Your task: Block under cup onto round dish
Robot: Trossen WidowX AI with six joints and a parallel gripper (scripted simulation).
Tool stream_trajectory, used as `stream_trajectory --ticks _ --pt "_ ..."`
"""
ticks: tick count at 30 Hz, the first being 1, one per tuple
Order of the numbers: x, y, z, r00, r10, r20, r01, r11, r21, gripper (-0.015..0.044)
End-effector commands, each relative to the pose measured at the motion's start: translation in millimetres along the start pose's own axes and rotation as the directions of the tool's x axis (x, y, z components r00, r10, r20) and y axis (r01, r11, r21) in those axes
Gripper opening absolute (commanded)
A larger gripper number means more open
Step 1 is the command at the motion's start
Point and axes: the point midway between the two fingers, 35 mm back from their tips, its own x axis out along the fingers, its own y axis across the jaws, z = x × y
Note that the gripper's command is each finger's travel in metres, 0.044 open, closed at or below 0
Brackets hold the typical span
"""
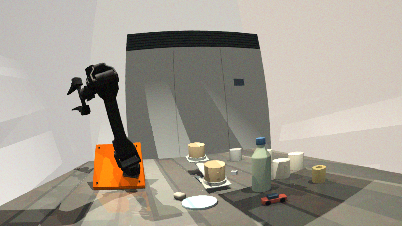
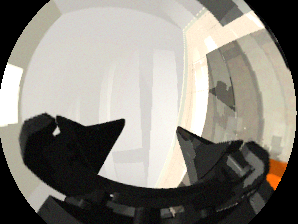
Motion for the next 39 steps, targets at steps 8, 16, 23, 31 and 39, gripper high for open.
stream_trajectory --ticks 8,16,23,31,39 --pt "-25.7 -15.1 37.3 0.979 -0.047 0.2 0.03 0.996 0.09 0.044" --pt "-65.8 -42.6 75.7 0.896 -0.154 0.417 0.071 0.975 0.209 0.044" --pt "-107.8 -73.3 99.7 0.778 -0.284 0.561 0.109 0.94 0.324 0.044" --pt "-161.7 -113.2 113.5 0.6 -0.456 0.657 0.154 0.872 0.464 0.044" --pt "-219.2 -154.2 111.1 0.393 -0.63 0.669 0.197 0.769 0.609 0.044"
